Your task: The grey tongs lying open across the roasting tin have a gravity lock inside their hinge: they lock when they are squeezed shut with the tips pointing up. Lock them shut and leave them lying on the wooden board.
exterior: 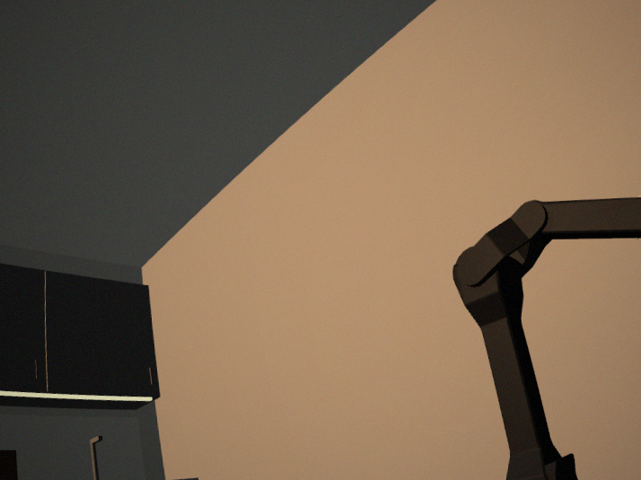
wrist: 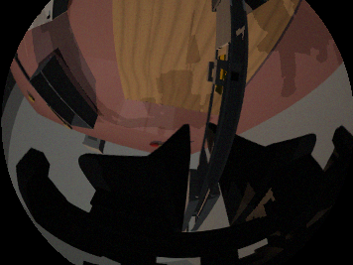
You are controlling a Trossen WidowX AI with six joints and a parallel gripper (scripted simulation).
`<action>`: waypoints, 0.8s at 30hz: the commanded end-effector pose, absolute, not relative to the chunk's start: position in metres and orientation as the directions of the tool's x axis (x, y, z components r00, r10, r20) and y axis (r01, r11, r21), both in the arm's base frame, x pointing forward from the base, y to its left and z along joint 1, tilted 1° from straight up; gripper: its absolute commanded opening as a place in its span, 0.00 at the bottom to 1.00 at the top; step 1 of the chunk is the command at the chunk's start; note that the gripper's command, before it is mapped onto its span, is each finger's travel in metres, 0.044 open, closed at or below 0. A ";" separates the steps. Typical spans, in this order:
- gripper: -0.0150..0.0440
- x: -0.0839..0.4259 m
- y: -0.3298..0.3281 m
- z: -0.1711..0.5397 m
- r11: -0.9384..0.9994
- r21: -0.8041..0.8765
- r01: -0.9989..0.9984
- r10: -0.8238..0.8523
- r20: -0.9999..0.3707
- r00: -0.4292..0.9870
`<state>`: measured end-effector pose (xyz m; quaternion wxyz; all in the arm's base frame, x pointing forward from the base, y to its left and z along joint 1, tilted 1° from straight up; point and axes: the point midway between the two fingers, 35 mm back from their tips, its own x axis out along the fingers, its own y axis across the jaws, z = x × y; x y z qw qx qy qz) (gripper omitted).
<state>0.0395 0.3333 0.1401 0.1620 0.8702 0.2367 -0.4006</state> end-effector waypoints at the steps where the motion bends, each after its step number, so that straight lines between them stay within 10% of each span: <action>1: 0.00 0.042 0.335 0.141 -0.832 0.093 0.547 0.232 -0.837 0.495; 24: 0.00 0.046 0.328 0.164 -0.850 -0.026 0.525 0.038 -0.999 0.012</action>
